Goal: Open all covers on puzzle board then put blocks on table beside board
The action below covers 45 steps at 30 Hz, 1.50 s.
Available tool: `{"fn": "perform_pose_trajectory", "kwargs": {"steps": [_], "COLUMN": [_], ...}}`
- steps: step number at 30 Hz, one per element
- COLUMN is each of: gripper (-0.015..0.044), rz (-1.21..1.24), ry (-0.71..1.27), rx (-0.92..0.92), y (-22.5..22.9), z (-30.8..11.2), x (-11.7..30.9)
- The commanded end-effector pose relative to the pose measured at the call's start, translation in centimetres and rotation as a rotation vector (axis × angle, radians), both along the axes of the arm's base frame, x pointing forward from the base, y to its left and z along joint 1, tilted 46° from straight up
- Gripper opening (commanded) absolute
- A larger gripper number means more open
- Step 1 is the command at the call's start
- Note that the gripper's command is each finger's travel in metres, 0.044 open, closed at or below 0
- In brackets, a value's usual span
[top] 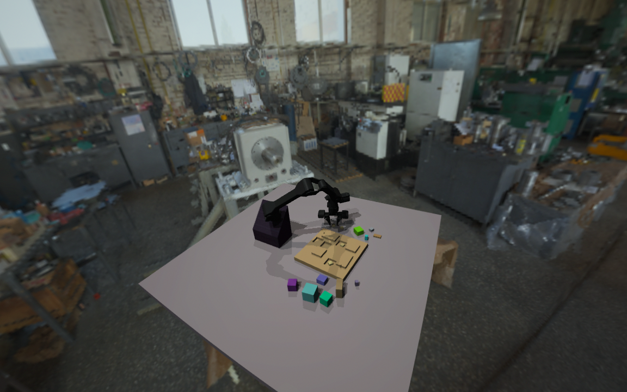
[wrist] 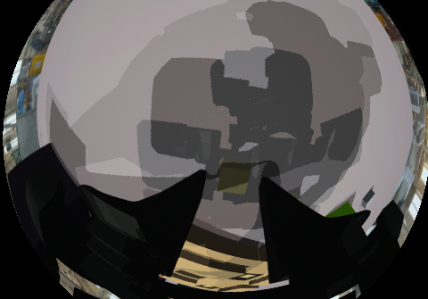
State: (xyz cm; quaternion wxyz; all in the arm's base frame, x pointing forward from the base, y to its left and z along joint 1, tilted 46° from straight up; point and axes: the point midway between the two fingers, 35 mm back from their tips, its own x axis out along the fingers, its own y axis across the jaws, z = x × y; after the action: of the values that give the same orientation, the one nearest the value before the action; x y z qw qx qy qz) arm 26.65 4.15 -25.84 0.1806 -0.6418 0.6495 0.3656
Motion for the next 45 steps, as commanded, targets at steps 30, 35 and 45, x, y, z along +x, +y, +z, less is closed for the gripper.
{"fn": "perform_pose_trajectory", "kwargs": {"steps": [30,35,45], "gripper": [0.044,0.0414,0.0151], "rz": [0.007,0.009,0.069], "ry": [0.004,0.005,0.058], "rx": [0.0,0.001,0.037], "y": [5.4,5.5,3.4], "z": [5.2,5.4,8.3], "x": [0.7,0.8,3.8]}}
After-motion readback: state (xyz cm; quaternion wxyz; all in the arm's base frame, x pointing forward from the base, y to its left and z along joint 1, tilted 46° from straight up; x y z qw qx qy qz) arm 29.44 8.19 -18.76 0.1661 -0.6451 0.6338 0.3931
